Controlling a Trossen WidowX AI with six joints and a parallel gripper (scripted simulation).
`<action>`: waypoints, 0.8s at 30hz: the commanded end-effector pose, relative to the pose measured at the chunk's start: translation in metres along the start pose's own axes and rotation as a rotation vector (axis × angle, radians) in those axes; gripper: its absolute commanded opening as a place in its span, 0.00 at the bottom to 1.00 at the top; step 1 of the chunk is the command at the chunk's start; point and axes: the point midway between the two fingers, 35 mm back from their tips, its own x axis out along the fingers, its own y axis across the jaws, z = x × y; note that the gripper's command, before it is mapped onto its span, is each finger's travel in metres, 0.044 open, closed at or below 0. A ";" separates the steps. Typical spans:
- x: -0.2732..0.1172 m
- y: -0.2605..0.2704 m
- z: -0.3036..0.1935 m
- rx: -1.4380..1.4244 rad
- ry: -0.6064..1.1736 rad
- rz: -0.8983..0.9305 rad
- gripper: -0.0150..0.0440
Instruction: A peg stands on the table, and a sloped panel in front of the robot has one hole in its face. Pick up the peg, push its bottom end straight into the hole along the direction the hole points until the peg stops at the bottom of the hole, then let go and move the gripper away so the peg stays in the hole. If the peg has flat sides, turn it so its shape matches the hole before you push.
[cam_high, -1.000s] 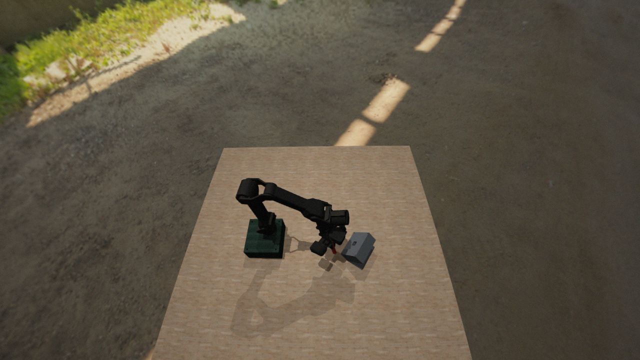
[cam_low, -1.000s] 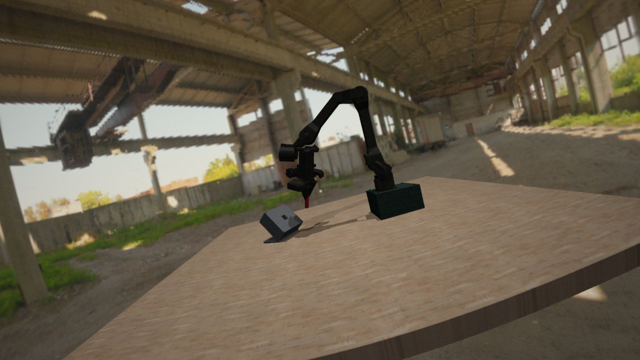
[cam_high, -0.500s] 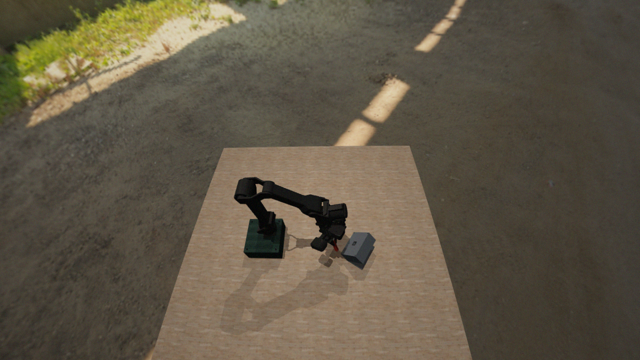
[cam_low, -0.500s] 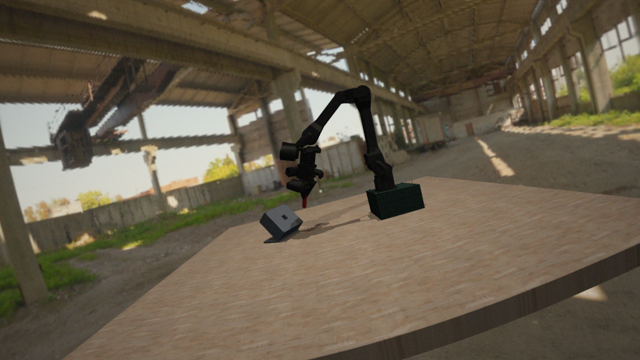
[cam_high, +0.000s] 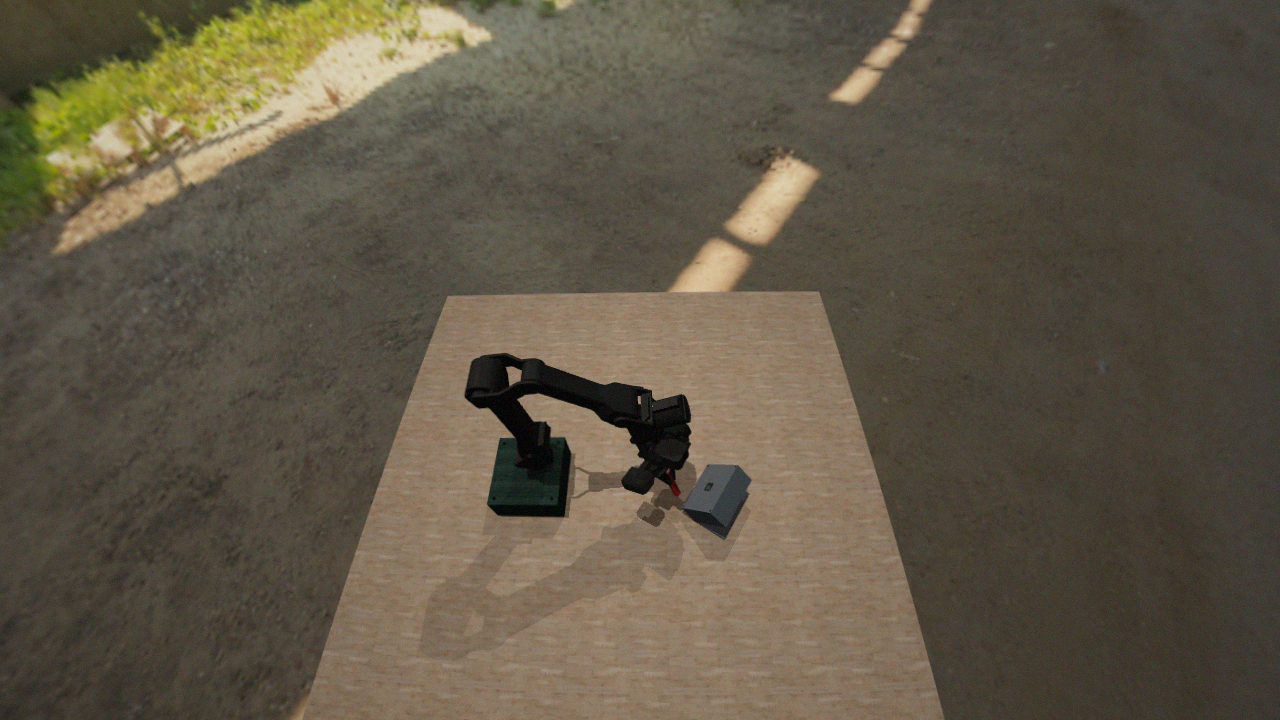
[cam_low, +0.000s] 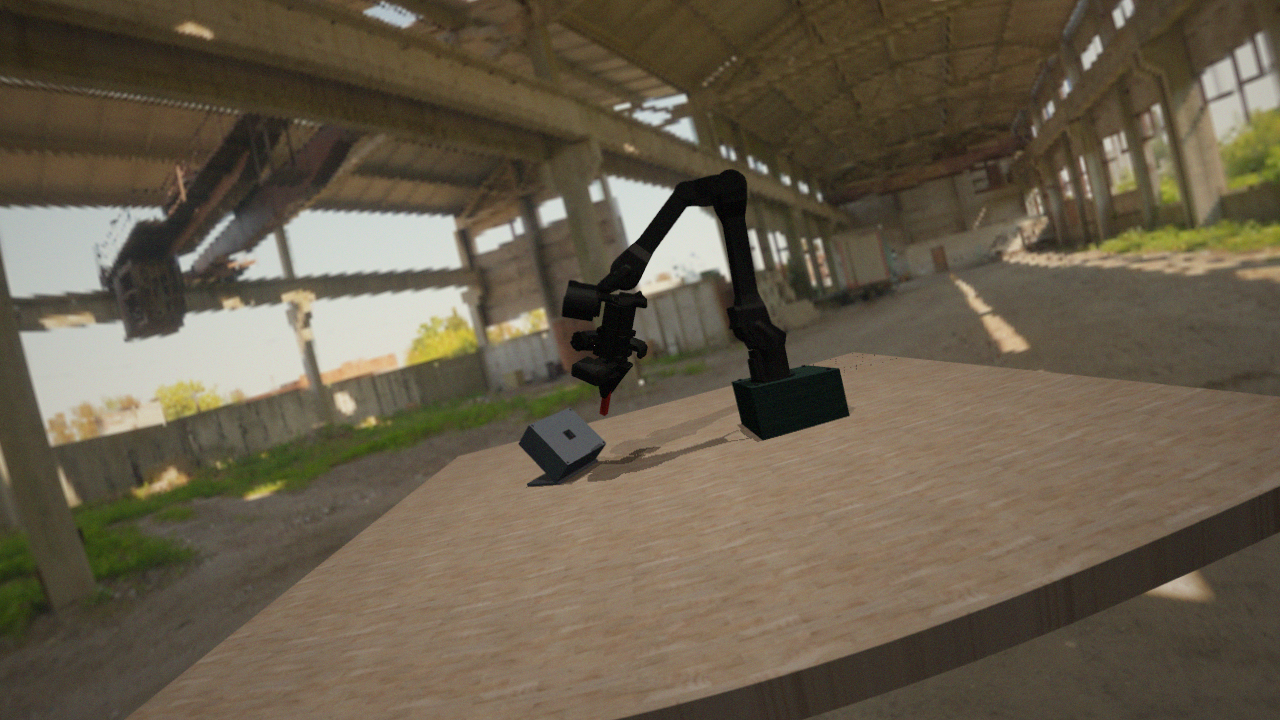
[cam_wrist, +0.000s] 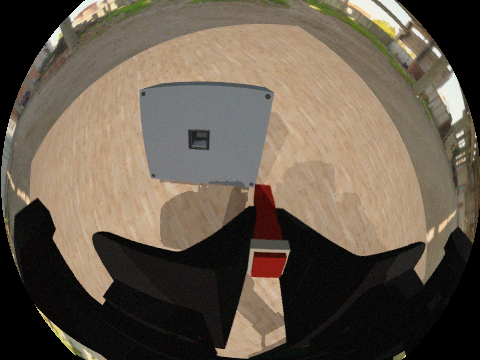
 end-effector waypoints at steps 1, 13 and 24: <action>-0.002 0.003 -0.003 0.004 -0.025 0.000 0.25; -0.009 0.013 -0.006 0.012 -0.090 0.015 0.25; -0.016 0.022 -0.009 0.023 -0.148 0.033 0.25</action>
